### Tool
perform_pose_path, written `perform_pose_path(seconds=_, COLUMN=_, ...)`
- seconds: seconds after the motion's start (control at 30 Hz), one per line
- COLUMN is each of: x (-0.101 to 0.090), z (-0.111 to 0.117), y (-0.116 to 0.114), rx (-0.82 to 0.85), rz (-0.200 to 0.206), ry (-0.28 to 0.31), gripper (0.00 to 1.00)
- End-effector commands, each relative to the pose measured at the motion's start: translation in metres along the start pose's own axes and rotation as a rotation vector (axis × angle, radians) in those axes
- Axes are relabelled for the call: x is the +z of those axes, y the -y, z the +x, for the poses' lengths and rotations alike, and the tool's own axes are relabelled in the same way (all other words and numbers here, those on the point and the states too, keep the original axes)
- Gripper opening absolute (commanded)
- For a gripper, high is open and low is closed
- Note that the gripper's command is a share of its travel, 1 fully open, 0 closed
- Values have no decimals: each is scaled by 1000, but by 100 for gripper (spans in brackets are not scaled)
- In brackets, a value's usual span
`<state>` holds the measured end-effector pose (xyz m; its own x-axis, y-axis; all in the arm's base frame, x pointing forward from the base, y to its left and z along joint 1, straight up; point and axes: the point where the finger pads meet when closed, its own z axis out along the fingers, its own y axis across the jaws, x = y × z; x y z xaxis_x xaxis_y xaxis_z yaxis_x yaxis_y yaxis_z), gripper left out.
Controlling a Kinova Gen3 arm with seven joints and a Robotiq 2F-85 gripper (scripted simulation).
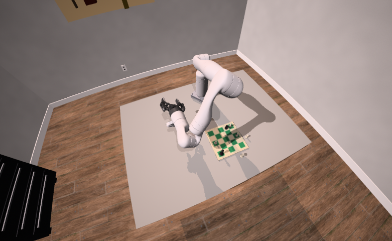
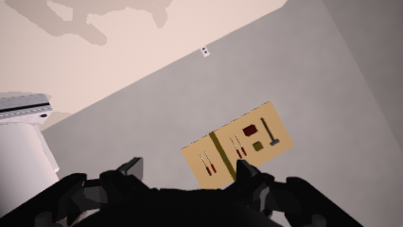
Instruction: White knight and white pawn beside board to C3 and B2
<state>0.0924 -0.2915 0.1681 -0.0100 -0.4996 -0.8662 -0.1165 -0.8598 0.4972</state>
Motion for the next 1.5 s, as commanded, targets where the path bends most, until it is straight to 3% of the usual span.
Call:
perform_pose_path(seconds=0.0, x=0, z=0, y=0, rx=1, rz=1, ry=-1, gripper=100)
perform_pose_path(seconds=0.87, x=-3, z=1, y=1, rx=-19, rz=0, ry=-20, gripper=100)
perform_pose_path(seconds=1.13, x=-11, z=4, y=3, rx=-73, rz=-3, ry=-74, gripper=100)
perform_pose_path(seconds=1.47, x=-36, z=17, y=12, rx=-262, rz=-9, ry=-261, gripper=100)
